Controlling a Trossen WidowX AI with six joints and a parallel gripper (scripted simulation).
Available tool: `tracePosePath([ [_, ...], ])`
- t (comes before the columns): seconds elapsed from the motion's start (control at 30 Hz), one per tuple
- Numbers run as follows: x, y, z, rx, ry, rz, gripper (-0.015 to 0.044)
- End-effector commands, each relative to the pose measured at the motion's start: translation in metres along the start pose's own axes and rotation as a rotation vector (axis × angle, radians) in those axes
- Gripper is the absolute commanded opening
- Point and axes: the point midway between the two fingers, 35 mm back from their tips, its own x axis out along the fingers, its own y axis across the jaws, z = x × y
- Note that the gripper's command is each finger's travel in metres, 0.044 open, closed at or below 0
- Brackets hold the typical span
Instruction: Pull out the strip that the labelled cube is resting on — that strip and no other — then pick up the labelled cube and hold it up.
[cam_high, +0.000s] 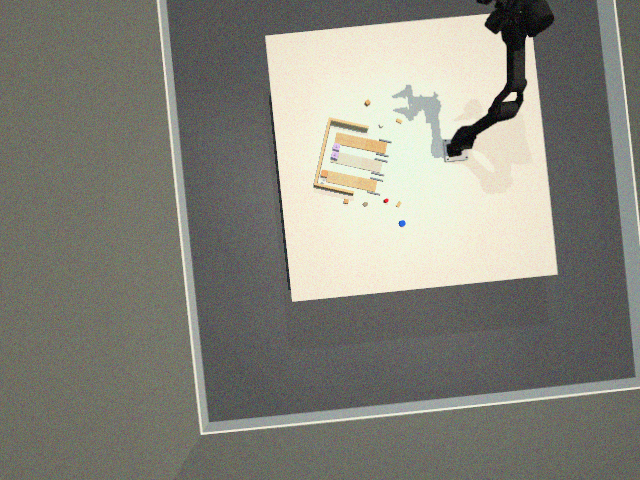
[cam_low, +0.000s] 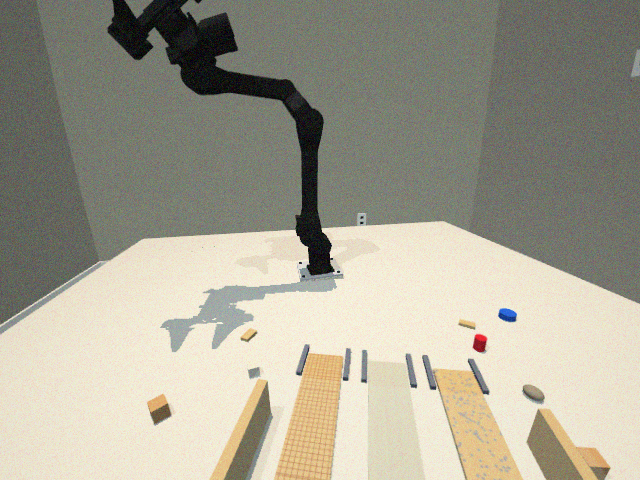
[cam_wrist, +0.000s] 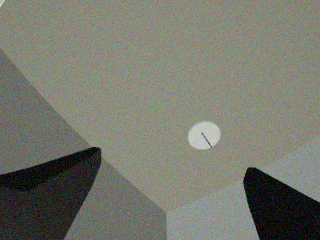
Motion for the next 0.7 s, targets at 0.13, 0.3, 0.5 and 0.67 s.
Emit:
tracePosePath([
  [0.13,0.031,-0.006,0.009,0.301,0.033,-0.118,0.0400],
  [0.3,0.072,-0.007,0.031,0.742,0.049,-0.220,0.0400],
  [0.5,0.117,-0.001,0.079,1.259,0.040,-0.226,0.0400],
  [0.67,0.146,0.005,0.140,1.650,0.028,-0.122,0.0400],
])
